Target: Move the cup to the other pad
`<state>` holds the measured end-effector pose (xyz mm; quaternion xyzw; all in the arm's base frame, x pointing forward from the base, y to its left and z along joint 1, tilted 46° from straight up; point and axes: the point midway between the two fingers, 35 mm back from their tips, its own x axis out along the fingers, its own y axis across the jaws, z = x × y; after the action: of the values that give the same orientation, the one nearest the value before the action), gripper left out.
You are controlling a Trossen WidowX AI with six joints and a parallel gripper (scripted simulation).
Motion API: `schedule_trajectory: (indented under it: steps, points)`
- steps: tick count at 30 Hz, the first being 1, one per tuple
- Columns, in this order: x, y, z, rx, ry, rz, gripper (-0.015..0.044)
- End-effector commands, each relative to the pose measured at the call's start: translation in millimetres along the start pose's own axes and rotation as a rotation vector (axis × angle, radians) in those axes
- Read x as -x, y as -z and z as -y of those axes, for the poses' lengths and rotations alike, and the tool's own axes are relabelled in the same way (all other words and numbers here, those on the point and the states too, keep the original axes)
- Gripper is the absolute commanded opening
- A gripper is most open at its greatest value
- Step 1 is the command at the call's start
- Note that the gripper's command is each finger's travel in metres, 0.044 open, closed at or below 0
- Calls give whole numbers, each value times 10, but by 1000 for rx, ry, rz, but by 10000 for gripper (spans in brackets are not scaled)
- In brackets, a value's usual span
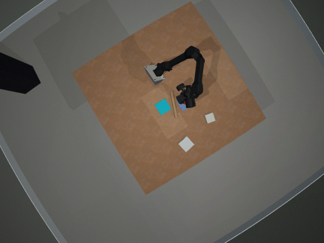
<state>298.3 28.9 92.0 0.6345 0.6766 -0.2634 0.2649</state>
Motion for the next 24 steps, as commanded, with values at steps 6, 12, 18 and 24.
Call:
schedule_trajectory:
  steps: [6, 12, 18, 24]
  points:
    - [6, 3, 2, 1, -1, 0, 0]
    - [6, 3, 2, 1, -1, 0, 0]
    - [6, -2, 4, 1, -1, 0, 0]
    - [10, -117, 39, 3, -2, 4, 0]
